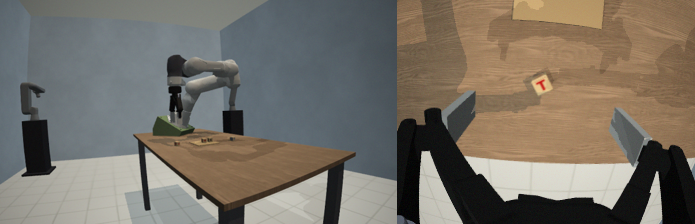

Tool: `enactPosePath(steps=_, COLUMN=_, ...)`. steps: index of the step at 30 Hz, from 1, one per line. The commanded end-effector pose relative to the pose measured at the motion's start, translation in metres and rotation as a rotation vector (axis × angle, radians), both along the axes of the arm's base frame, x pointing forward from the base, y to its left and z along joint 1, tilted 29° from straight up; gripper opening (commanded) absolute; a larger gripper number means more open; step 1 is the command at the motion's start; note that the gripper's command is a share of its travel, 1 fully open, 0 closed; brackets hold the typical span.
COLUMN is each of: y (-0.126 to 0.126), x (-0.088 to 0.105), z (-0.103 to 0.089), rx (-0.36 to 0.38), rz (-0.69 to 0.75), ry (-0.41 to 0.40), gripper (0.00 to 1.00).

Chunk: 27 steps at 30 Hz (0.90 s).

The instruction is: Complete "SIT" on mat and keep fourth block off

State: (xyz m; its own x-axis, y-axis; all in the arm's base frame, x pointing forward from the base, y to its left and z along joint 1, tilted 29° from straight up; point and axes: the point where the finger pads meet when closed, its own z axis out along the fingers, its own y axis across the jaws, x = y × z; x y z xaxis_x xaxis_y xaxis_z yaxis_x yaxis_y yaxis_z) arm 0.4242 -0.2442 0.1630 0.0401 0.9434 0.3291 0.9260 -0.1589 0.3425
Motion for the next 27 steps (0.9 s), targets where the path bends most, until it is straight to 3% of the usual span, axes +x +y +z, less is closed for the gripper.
enactPosePath(steps=1, y=0.0017, x=0.0003, z=-0.0017, rx=0.057, rz=-0.12, ry=0.038, gripper=1.0)
enactPosePath(steps=27, y=0.004, x=0.003, z=-0.009, rx=0.191, rz=-0.432, ry=0.142, gripper=1.0)
